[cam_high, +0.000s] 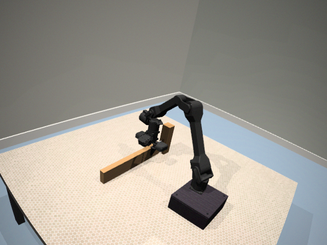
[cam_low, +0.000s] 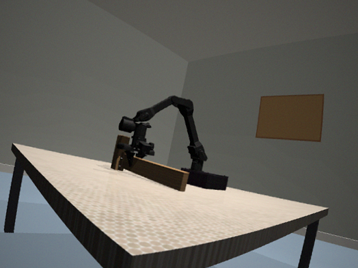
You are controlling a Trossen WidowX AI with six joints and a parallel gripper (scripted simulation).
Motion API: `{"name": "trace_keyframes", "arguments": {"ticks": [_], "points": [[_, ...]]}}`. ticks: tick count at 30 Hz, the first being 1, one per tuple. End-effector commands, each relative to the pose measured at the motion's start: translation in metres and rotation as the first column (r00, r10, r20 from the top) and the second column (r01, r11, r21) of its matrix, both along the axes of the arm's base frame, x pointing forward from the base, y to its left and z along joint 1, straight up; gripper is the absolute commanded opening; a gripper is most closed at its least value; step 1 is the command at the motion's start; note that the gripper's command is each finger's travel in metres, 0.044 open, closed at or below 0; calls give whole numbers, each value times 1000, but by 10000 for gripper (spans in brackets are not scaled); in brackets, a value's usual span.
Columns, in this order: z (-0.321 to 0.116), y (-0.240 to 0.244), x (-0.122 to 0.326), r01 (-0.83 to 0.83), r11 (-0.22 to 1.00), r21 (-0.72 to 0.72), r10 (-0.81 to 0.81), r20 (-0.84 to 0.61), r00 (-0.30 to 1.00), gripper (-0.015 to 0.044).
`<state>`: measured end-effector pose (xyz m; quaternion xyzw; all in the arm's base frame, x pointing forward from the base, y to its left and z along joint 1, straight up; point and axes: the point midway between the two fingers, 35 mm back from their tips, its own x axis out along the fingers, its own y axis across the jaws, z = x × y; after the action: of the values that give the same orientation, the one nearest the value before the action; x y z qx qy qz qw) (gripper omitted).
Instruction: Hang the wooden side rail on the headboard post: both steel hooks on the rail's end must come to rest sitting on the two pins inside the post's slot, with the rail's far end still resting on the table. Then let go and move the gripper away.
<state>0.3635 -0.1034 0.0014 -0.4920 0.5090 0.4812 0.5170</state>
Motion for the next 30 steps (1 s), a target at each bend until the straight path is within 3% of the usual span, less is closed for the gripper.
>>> {"name": "trace_keyframes", "arguments": {"ticks": [1, 30], "points": [[4, -3, 2, -3, 1000, -8, 3, 8, 1000, 0], [4, -6, 3, -3, 1000, -8, 3, 8, 1000, 0]]}}
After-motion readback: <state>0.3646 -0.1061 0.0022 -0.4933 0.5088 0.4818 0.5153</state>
